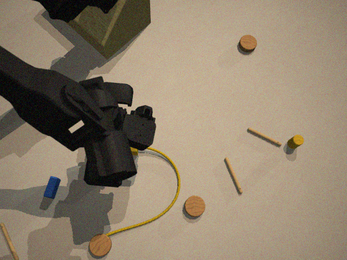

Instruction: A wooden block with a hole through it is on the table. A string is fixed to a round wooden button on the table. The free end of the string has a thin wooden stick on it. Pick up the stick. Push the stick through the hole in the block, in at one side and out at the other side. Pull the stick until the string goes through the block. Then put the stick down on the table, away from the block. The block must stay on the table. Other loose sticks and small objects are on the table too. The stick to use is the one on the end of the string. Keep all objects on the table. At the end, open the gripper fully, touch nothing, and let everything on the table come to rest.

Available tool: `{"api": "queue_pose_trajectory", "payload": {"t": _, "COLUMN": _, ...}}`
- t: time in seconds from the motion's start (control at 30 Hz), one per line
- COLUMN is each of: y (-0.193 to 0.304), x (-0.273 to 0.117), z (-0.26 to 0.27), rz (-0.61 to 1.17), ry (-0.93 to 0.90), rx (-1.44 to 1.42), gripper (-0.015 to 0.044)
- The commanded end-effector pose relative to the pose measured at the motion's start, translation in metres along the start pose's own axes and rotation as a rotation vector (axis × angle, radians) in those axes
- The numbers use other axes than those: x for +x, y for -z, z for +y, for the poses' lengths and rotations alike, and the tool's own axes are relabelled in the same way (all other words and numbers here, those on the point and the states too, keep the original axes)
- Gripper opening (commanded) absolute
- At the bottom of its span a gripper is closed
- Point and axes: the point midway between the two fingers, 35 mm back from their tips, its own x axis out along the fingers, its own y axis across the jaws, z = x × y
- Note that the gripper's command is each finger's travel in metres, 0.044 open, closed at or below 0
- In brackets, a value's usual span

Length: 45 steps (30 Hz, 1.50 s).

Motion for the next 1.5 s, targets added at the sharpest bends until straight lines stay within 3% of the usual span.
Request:
{"api": "queue_pose_trajectory", "payload": {"t": 0.0, "y": 0.0, "x": 0.0, "z": 0.0, "rz": 0.0, "ry": 0.001, "rx": 0.001, "gripper": 0.0}}
{"api": "queue_pose_trajectory", "payload": {"t": 0.47, "y": 0.001, "x": 0.002, "z": -0.001, "rz": -0.081, "ry": -0.006, "rx": -0.026, "gripper": 0.0}}
{"api": "queue_pose_trajectory", "payload": {"t": 1.47, "y": 0.039, "x": 0.001, "z": -0.002, "rz": -0.079, "ry": -0.012, "rx": -0.026, "gripper": 0.0}}
